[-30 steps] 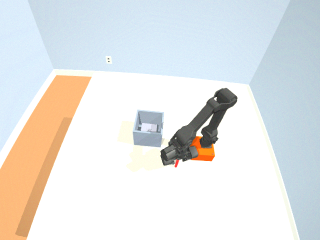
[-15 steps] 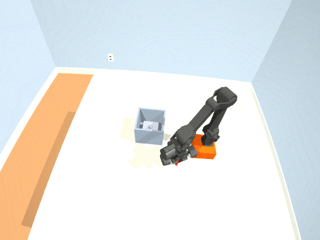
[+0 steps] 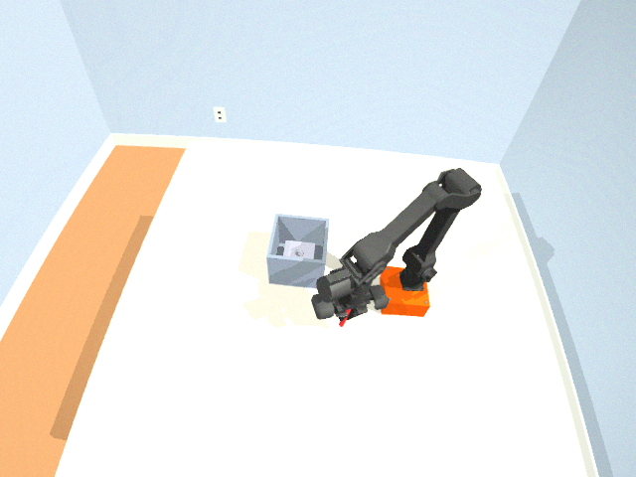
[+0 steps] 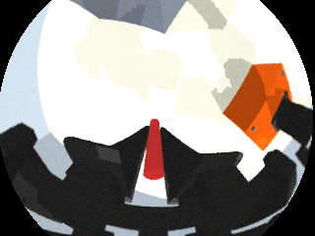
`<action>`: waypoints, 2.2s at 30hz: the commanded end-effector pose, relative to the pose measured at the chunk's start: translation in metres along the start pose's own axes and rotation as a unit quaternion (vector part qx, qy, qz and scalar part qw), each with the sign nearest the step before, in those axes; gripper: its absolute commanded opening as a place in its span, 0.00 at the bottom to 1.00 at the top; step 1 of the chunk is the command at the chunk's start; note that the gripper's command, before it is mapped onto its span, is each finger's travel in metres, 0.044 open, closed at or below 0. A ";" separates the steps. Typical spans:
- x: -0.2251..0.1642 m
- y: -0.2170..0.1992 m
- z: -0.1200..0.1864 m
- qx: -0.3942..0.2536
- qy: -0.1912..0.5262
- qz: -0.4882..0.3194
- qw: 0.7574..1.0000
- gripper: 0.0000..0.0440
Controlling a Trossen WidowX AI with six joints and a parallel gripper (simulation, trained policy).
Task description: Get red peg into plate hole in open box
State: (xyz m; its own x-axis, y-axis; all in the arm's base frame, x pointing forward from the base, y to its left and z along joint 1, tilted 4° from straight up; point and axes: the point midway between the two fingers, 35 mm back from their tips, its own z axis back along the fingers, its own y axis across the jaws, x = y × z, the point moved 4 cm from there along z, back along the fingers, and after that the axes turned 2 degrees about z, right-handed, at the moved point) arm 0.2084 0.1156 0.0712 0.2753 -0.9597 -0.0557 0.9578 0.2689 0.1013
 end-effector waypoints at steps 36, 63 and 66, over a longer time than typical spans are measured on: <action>0.095 0.039 0.122 0.085 -0.080 0.005 0.993 0.00; 0.170 0.039 0.115 0.036 -0.092 -0.015 0.995 0.00; 0.177 0.039 0.112 0.033 -0.091 -0.015 0.995 0.00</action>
State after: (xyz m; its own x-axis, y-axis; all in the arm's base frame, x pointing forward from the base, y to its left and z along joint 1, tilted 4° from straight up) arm 0.2810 -0.0475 0.1784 0.2174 -0.9681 0.1244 0.9571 0.2364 0.1673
